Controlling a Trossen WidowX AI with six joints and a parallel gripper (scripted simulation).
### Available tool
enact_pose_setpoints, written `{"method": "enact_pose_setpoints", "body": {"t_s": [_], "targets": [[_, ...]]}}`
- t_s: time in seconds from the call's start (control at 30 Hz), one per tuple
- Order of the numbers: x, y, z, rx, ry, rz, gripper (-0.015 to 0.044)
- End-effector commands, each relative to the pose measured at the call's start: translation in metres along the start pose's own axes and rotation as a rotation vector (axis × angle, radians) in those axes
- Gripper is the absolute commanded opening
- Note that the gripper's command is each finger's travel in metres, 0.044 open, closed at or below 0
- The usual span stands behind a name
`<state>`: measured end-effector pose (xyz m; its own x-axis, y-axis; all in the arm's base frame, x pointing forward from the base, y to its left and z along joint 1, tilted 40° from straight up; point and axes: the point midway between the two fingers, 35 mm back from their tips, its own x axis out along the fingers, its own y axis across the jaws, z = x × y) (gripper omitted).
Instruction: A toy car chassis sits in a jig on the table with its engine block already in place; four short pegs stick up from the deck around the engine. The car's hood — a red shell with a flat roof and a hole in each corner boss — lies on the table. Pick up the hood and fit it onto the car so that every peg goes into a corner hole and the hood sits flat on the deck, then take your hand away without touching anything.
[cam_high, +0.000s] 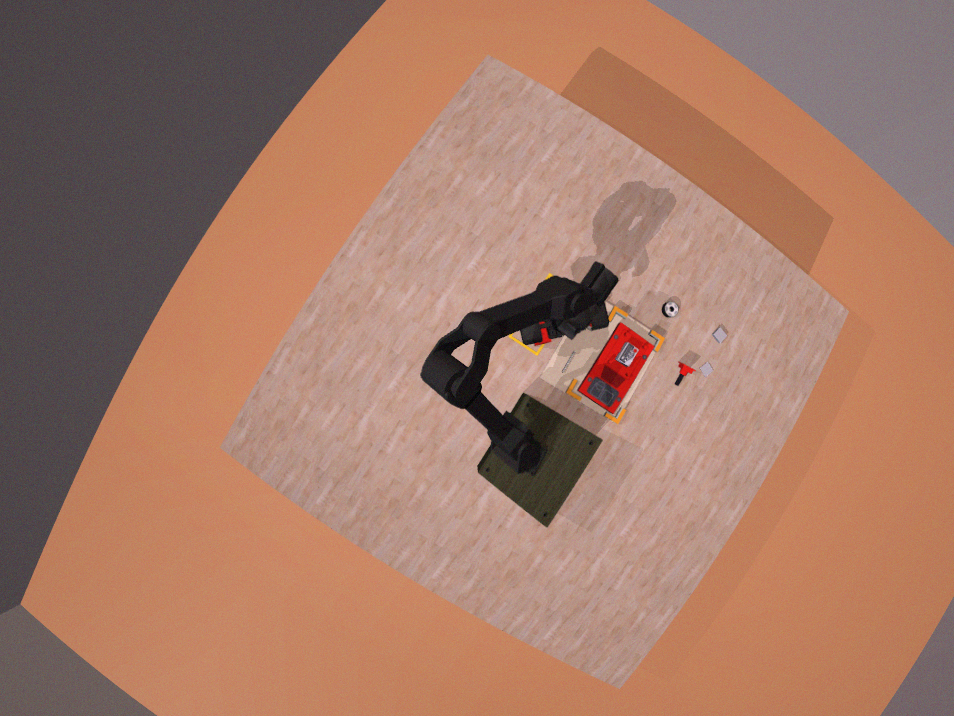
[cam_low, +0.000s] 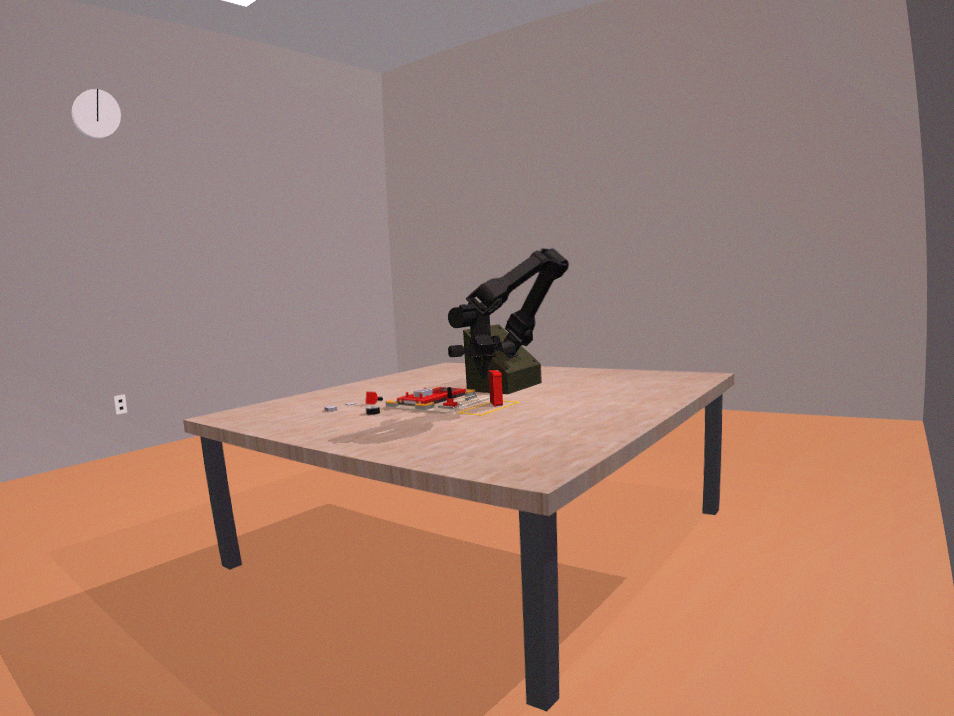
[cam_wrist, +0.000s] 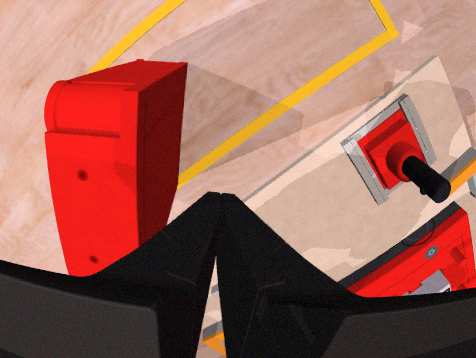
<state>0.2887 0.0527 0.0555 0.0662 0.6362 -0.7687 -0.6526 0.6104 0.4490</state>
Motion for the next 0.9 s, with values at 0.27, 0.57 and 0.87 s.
{"method": "enact_pose_setpoints", "body": {"t_s": [0.27,0.57,0.87], "targets": [[-0.002,0.009,0.003,-0.003,-0.008,-0.002,0.0000],[-0.002,0.015,0.003,-0.002,-0.008,-0.002,0.0000],[-0.002,0.021,0.003,-0.002,-0.007,-0.002,0.0000]]}}
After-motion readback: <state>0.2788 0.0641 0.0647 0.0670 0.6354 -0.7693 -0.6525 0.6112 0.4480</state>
